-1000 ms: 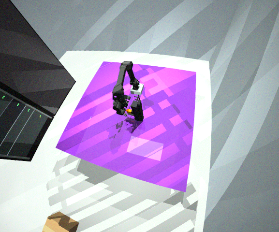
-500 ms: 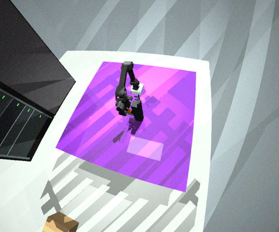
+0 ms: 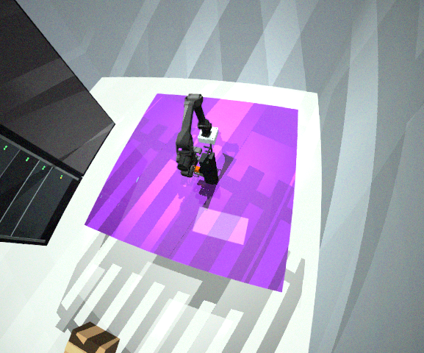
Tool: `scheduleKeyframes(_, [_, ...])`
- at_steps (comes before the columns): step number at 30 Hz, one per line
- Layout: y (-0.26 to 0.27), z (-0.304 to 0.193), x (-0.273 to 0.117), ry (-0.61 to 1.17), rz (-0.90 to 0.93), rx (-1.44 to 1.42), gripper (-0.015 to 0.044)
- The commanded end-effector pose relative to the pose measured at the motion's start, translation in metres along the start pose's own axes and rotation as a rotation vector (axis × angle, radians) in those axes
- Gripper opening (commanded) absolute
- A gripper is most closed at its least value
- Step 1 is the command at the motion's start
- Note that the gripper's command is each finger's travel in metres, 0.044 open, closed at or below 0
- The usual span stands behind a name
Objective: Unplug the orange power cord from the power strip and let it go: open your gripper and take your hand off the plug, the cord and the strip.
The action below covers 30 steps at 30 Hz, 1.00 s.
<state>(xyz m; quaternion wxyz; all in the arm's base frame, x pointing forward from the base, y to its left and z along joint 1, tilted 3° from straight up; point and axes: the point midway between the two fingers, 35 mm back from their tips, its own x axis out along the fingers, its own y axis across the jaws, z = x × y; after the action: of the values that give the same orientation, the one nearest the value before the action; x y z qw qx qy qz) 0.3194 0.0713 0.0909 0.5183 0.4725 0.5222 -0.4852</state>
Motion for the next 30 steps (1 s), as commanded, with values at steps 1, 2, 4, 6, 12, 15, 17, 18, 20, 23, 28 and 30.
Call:
scheduleKeyframes(1, [-0.002,0.0,0.003,0.001,-0.009,0.006,0.016])
scheduleKeyframes(2, [-0.002,0.0,0.003,0.001,-0.009,0.006,0.016])
scheduleKeyframes(4, [-0.002,0.0,0.003,0.001,-0.009,0.006,0.016])
scheduleKeyframes(6, [-0.002,0.0,0.003,0.001,-0.009,0.006,0.016])
scheduleKeyframes(12, [-0.001,0.0,0.001,0.0,-0.003,0.0,0.0068])
scheduleKeyframes(15, [-0.001,0.0,0.001,0.0,-0.003,0.0,0.0048])
scheduleKeyframes(17, [-0.001,0.0,0.001,0.0,-0.003,0.0,0.0035])
scheduleKeyframes(18, [-0.001,0.0,0.001,0.0,-0.003,0.0,0.0028])
scheduleKeyframes(20, [-0.001,0.0,0.001,0.0,-0.003,0.0,0.0])
scheduleKeyframes(23, [0.0,0.003,0.001,0.0,-0.003,0.0,0.0])
scheduleKeyframes(28, [0.0,0.011,0.001,-0.001,-0.003,0.001,0.0])
scheduleKeyframes(30, [0.0,0.014,0.001,-0.001,-0.004,0.001,0.0])
